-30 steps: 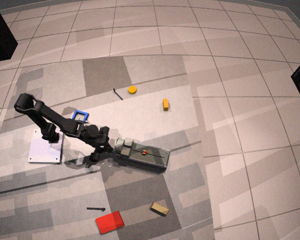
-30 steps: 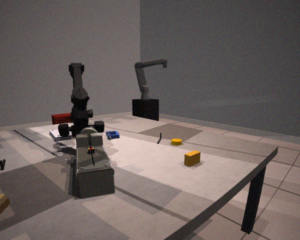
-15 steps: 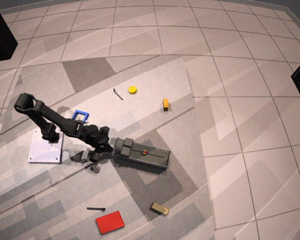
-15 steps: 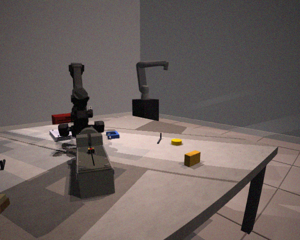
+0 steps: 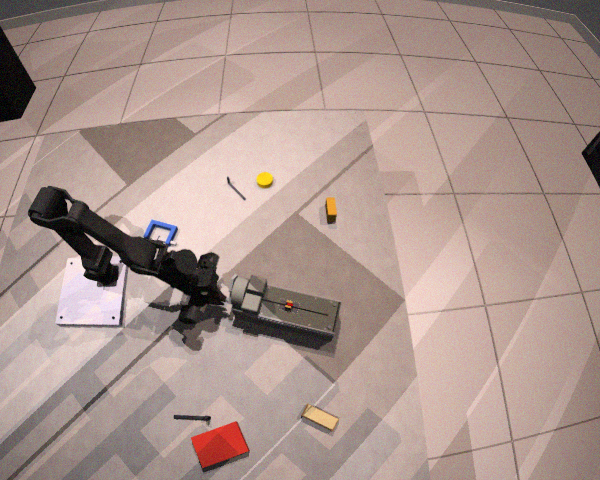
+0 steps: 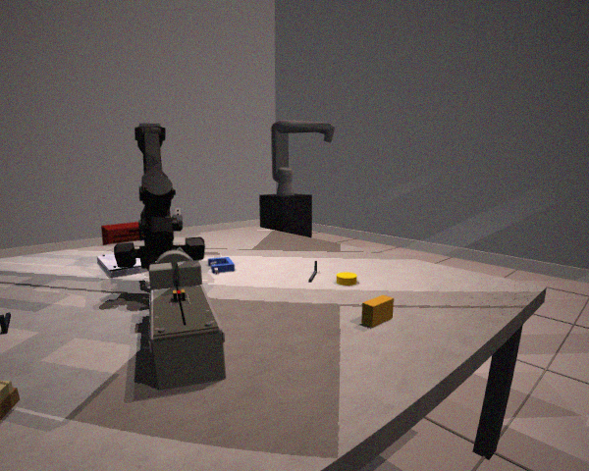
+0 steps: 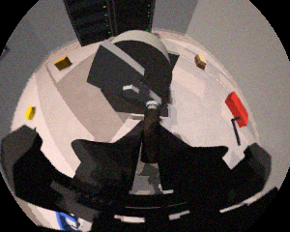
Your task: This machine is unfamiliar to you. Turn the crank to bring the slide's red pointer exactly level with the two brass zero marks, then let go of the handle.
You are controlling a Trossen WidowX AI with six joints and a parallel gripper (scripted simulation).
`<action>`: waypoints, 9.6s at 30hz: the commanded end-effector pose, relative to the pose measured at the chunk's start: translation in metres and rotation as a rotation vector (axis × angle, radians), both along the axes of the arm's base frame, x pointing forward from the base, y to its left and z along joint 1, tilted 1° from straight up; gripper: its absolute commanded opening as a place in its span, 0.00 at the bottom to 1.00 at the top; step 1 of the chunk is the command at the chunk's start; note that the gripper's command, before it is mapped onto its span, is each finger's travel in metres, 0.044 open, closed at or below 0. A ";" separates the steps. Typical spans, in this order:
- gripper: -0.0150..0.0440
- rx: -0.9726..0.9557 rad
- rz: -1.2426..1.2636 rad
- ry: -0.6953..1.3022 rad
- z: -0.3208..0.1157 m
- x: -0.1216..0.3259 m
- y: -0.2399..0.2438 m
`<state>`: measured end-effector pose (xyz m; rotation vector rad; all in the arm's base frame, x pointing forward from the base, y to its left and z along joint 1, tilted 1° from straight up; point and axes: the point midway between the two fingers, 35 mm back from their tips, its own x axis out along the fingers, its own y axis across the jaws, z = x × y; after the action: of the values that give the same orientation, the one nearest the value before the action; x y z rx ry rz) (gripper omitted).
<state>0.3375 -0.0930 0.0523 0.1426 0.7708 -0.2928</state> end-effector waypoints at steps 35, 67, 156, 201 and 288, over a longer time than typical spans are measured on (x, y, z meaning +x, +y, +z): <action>0.25 -0.008 -0.003 -0.002 0.002 -0.001 -0.001; 0.25 -0.008 -0.003 -0.002 0.002 -0.001 -0.001; 0.25 -0.008 -0.003 -0.002 0.002 -0.001 -0.002; 0.39 -0.001 -0.003 0.000 0.000 0.000 -0.001; 1.00 0.072 -0.005 -0.025 0.095 0.127 -0.031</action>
<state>0.4629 -0.1246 0.1536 0.2079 0.7576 -0.2714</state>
